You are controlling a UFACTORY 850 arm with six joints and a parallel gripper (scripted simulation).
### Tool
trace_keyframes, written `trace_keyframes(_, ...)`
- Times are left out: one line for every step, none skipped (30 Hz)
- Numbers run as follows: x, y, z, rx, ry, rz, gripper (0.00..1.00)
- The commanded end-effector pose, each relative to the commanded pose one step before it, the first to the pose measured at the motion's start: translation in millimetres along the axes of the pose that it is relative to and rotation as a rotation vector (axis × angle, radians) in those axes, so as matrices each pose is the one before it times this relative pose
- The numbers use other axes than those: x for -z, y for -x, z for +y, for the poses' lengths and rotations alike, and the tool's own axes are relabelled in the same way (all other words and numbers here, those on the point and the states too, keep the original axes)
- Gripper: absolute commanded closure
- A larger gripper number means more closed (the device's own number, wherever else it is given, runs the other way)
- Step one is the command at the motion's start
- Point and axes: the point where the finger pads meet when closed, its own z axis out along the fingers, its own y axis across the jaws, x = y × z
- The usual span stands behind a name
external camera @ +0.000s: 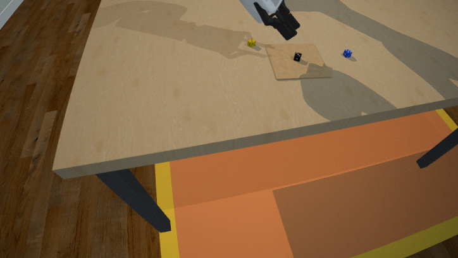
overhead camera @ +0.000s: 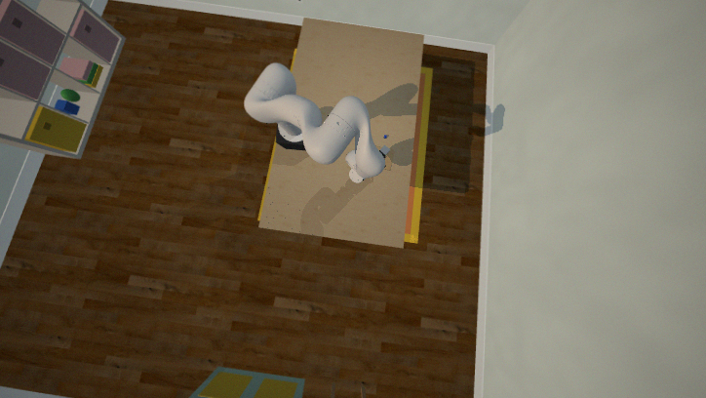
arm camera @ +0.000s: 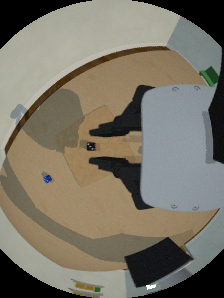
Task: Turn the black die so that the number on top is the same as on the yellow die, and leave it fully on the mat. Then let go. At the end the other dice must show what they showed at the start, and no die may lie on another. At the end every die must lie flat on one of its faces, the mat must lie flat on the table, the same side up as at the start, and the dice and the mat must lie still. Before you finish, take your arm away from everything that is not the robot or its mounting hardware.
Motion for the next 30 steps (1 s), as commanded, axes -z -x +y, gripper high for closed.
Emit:
trace_keyframes(6.34,-7.49,0.63,0.00077,0.00071,0.00036,0.69)
trace_keyframes(2.91,-3.47,0.00,0.00000,0.00000,0.00000,0.69)
trace_keyframes(2.75,-3.28,0.00,0.00000,0.00000,0.00000,0.69)
trace_keyframes(2.51,-3.00,0.00,0.00000,0.00000,0.00000,0.69)
trace_keyframes(2.22,-2.64,0.00,0.00000,0.00000,0.00000,0.69)
trace_keyframes(1.87,-2.23,0.00,0.00000,0.00000,0.00000,0.69)
trace_keyframes(1.50,-1.78,0.00,0.00000,0.00000,0.00000,0.69)
trace_keyframes(1.11,-1.33,0.00,0.00000,0.00000,0.00000,0.69)
trace_keyframes(0.75,-0.89,0.00,0.00000,0.00000,0.00000,0.69)
trace_keyframes(0.42,-0.50,0.00,0.00000,0.00000,0.00000,0.69)
trace_keyframes(0.17,-0.20,0.00,0.00000,0.00000,0.00000,0.69)
trace_keyframes(0.03,-0.03,0.00,0.00000,0.00000,0.00000,0.69)
trace_keyframes(-0.01,-0.03,0.00,0.00000,0.00000,-0.00045,0.69)
trace_keyframes(-0.07,-0.17,0.01,0.00000,0.00000,-0.00299,0.69)
trace_keyframes(-0.18,-0.43,0.02,-0.00001,0.00000,-0.00757,0.69)
trace_keyframes(-0.28,-0.79,0.01,-0.00006,0.00004,-0.01368,0.69)
trace_keyframes(0.00,0.00,0.00,0.00000,0.00000,0.00000,0.69)
trace_keyframes(0.00,0.00,0.00,0.00000,0.00000,0.00000,0.69)
trace_keyframes(-0.32,-1.23,-0.04,-0.00018,0.00016,-0.02081,0.69)
trace_keyframes(-0.22,-1.73,-0.15,-0.00044,0.00041,-0.02850,0.69)
trace_keyframes(0.10,-2.28,-0.36,-0.00089,0.00083,-0.03631,0.69)
trace_keyframes(-0.17,-2.73,-0.38,-0.00072,0.00042,-0.04354,0.69)
trace_keyframes(-2.18,-3.12,0.40,0.00140,-0.00161,-0.04953,0.69)
trace_keyframes(-1.30,-3.26,0.21,0.00080,-0.00037,-0.04607,0.69)
trace_keyframes(-0.17,-0.71,0.02,0.00010,0.00006,-0.00950,0.69)
trace_keyframes(-0.50,-3.45,0.03,0.00015,0.00044,-0.04928,0.69)
trace_keyframes(0.02,-0.83,-0.02,-0.00005,0.00028,-0.01129,0.69)
trace_keyframes(0.54,-3.66,-0.14,-0.00067,0.00172,-0.05450,0.69)
trace_keyframes(0.23,-0.70,-0.05,-0.00021,0.00050,-0.01002,0.69)
trace_keyframes(0.85,-3.64,-0.35,-0.00077,0.00208,-0.05366,0.69)
